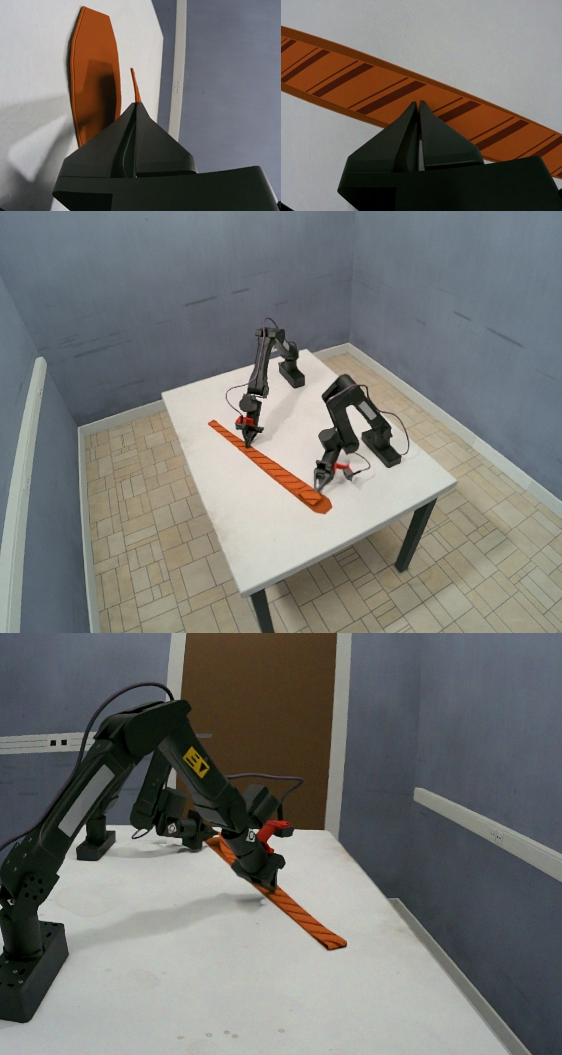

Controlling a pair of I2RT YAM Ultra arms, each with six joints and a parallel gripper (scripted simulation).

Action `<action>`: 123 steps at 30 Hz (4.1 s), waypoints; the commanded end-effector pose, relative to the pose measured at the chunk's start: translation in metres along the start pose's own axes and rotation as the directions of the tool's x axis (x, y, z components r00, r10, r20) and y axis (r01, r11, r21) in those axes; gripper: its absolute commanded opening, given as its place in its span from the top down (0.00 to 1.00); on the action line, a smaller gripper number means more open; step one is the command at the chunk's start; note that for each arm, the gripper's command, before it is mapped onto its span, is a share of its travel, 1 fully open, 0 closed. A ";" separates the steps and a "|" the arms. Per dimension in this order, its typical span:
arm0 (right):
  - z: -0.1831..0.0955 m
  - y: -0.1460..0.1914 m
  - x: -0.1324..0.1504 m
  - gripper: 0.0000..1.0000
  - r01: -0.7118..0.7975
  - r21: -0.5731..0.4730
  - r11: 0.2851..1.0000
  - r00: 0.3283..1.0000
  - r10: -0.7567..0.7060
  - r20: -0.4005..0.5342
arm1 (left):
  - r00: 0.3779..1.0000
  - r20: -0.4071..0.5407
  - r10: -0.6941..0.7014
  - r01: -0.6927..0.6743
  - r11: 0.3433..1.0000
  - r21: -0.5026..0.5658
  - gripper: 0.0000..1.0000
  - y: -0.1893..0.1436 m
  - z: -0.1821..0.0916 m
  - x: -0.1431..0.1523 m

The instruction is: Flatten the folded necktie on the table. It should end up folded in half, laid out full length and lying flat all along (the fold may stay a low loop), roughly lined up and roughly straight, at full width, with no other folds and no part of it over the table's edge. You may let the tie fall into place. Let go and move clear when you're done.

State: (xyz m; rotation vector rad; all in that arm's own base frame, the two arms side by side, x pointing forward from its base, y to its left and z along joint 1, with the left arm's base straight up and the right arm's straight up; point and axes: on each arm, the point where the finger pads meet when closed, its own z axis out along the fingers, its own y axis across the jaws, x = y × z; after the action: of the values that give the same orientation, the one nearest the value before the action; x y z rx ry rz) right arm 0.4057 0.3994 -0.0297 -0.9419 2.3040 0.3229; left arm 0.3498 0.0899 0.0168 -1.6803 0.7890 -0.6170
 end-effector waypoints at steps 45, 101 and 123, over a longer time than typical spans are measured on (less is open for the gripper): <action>-0.001 0.001 -0.002 0.96 -0.004 -0.007 1.000 1.000 0.004 0.018 | 1.000 0.001 -0.001 0.001 0.999 0.032 0.82 -0.014 -0.003 -0.006; -0.001 0.001 -0.002 0.96 -0.004 -0.007 1.000 1.000 0.004 0.018 | 1.000 0.001 -0.001 0.001 0.999 0.032 0.57 -0.027 -0.002 -0.010; -0.001 0.001 -0.002 0.96 -0.004 -0.007 1.000 1.000 0.004 0.018 | 1.000 0.001 -0.001 0.001 0.999 0.032 0.57 -0.028 0.003 -0.022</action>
State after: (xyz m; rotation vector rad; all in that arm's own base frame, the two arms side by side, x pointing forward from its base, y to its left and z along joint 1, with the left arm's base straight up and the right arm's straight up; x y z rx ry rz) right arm 0.4057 0.3994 -0.0297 -0.9419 2.3040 0.3229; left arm 0.3475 0.1077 0.0359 -1.6676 0.7847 -0.6241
